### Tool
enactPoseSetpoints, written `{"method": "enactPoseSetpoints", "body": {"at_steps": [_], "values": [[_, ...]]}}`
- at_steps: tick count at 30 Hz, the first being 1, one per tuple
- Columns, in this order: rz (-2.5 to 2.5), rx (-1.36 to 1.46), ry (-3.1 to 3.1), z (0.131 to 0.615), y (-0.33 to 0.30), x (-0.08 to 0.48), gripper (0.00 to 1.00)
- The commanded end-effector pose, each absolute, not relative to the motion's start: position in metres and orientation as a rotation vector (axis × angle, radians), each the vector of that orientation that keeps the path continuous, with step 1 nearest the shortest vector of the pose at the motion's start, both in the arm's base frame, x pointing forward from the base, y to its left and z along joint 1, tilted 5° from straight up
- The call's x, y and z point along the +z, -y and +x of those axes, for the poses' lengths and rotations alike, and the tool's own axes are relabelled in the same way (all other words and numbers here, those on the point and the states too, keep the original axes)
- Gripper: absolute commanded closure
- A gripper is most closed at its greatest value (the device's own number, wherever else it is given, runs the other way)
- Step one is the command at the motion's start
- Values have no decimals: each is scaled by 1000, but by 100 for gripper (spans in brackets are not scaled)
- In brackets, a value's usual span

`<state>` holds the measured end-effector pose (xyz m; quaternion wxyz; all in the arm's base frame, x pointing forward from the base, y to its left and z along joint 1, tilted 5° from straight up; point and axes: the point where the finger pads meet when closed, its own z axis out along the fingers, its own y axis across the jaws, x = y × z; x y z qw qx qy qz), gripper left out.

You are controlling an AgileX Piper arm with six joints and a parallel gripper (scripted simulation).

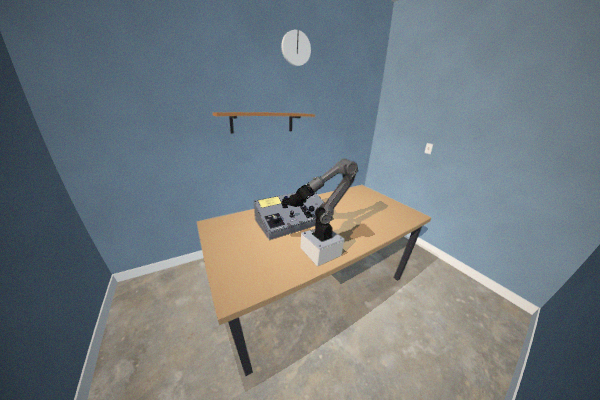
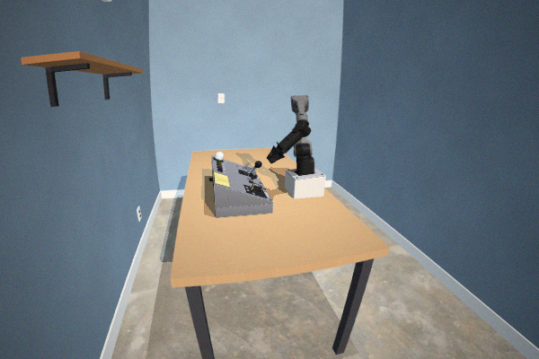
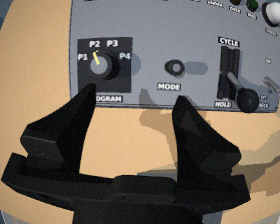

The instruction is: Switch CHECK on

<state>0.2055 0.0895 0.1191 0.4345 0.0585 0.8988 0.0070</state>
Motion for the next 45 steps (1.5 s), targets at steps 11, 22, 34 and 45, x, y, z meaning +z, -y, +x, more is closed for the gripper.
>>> {"method": "enactPoseSetpoints", "body": {"at_steps": [11,22,34,45], "values": [[145,18,-2237,206,-90,119,0],[145,16,-2238,206,-89,119,0],[147,-35,-2285,206,-82,116,0],[143,-127,-2413,206,-66,109,0]]}}
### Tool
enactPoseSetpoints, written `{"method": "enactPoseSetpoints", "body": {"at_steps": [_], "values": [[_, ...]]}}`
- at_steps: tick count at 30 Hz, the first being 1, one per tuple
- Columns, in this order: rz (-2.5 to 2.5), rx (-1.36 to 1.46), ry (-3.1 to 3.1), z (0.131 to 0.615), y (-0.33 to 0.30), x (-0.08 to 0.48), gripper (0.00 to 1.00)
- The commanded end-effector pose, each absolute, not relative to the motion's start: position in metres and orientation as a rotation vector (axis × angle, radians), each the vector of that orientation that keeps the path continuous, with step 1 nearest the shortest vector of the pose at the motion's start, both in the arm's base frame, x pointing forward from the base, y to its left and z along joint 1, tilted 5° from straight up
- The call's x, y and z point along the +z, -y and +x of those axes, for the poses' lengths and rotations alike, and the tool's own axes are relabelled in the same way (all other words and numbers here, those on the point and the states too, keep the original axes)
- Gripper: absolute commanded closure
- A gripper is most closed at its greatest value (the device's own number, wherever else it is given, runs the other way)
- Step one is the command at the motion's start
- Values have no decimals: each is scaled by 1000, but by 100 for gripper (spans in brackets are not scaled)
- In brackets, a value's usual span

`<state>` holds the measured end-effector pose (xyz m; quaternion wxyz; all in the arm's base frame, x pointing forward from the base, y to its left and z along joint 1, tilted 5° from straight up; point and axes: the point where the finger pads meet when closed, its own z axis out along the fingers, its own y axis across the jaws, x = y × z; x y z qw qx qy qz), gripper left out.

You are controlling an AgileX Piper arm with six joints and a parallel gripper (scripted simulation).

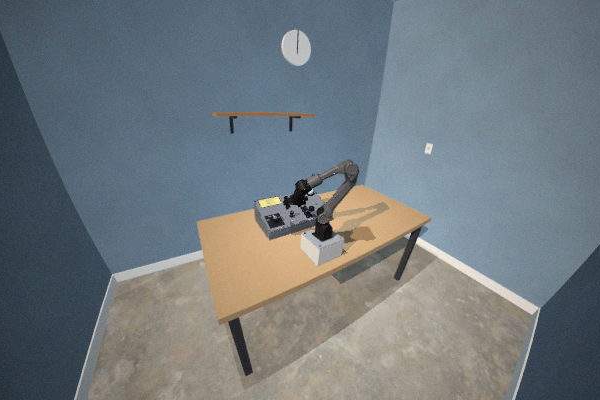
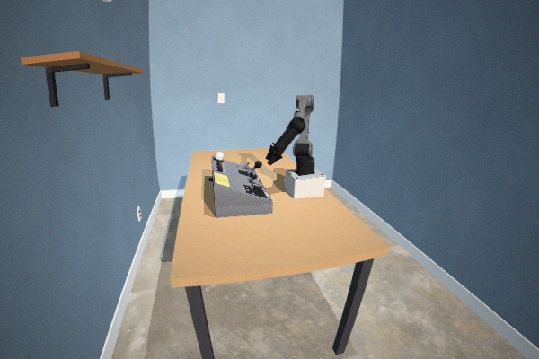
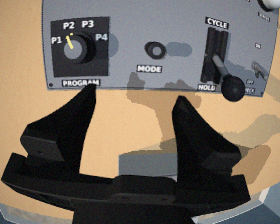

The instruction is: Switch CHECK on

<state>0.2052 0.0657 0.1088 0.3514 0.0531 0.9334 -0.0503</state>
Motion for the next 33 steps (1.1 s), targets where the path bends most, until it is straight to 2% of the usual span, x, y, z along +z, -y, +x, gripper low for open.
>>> {"method": "enactPoseSetpoints", "body": {"at_steps": [1,17,26,33], "values": [[141,-134,-2432,206,-64,109,0],[71,-46,-2605,231,-43,127,0],[2,-3,-2453,279,3,178,0],[29,23,-2598,248,48,137,0]]}}
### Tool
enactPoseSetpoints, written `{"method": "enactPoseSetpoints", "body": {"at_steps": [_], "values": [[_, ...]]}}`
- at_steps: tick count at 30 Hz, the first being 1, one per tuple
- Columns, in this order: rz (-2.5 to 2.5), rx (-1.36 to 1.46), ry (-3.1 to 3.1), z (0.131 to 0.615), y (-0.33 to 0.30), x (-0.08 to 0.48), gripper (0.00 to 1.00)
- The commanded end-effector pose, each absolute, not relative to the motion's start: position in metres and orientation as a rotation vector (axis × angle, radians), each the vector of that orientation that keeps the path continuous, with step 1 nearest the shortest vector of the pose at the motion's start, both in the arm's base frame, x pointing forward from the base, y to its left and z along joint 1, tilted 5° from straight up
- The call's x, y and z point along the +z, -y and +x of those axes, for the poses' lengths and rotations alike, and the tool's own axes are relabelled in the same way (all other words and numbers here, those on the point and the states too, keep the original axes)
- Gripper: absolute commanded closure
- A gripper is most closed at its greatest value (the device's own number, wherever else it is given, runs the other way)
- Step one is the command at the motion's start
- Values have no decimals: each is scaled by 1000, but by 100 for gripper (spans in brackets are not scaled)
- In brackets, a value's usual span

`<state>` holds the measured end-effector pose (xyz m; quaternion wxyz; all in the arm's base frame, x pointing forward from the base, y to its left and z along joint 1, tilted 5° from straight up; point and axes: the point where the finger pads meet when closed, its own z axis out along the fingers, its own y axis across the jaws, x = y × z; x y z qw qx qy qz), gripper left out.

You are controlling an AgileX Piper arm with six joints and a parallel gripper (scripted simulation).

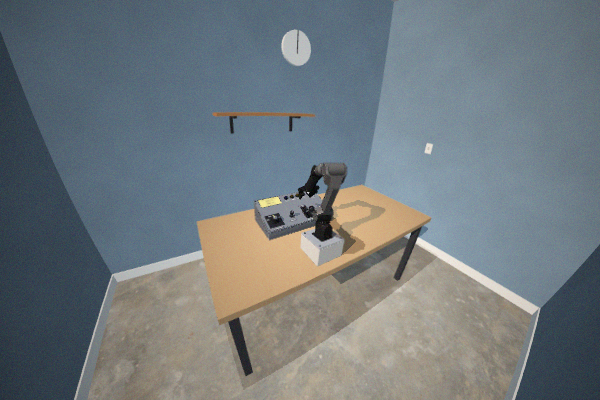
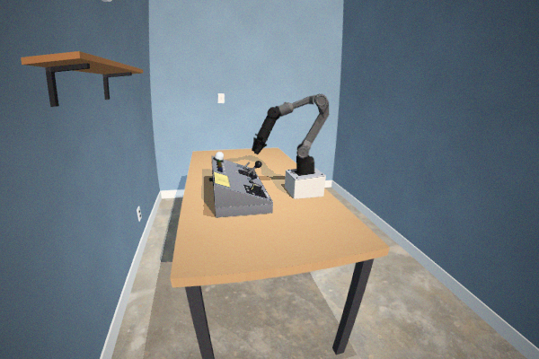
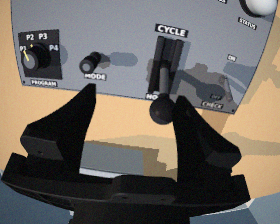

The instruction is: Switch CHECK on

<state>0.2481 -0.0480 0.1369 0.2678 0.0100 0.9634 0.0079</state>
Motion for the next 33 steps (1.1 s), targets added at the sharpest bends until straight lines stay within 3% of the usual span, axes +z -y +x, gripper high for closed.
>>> {"method": "enactPoseSetpoints", "body": {"at_steps": [1,13,33], "values": [[29,23,-2598,248,48,137,0],[83,176,-2512,215,94,112,0],[141,34,-2253,201,145,125,0]]}}
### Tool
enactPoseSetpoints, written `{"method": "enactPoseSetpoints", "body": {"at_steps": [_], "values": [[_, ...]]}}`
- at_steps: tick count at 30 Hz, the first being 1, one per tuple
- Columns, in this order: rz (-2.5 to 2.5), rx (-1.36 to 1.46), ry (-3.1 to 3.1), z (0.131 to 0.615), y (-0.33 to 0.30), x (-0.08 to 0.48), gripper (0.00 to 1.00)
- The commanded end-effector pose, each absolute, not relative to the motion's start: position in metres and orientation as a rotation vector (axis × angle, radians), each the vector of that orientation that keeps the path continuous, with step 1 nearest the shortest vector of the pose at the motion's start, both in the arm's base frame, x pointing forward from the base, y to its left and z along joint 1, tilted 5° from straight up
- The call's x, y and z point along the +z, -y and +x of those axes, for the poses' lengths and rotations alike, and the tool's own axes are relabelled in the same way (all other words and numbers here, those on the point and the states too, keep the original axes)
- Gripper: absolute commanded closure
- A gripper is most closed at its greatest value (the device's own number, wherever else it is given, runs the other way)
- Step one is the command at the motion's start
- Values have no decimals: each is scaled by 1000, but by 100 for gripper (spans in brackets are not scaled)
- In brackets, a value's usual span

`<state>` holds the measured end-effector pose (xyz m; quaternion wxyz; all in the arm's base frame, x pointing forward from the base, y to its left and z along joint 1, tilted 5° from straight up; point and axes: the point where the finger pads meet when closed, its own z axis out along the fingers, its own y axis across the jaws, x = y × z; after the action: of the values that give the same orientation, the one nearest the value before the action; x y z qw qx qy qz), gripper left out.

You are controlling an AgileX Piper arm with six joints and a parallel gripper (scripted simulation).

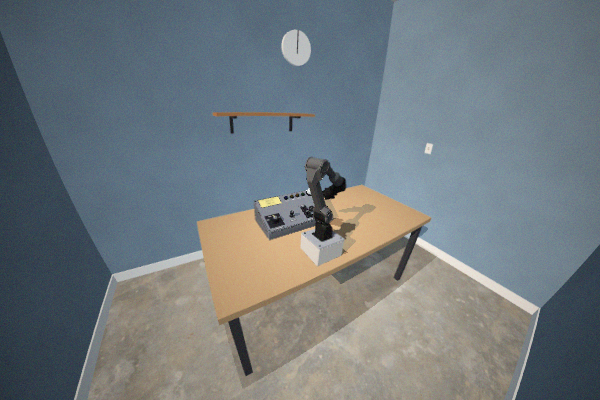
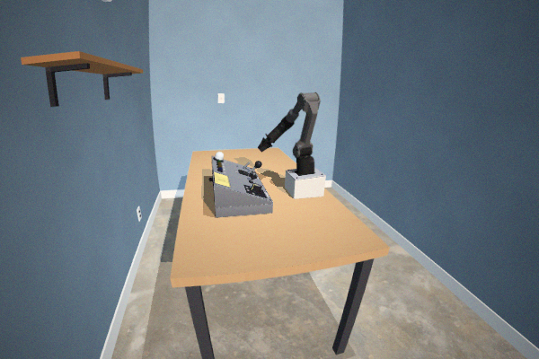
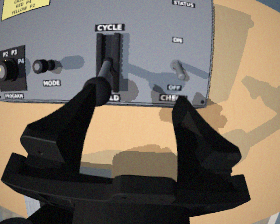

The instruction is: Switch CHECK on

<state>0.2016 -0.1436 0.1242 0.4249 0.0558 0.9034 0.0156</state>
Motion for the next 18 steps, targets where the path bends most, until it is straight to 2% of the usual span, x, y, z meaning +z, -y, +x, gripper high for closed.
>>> {"method": "enactPoseSetpoints", "body": {"at_steps": [1,18], "values": [[141,34,-2253,201,145,125,0],[145,17,-2238,200,148,126,0]]}}
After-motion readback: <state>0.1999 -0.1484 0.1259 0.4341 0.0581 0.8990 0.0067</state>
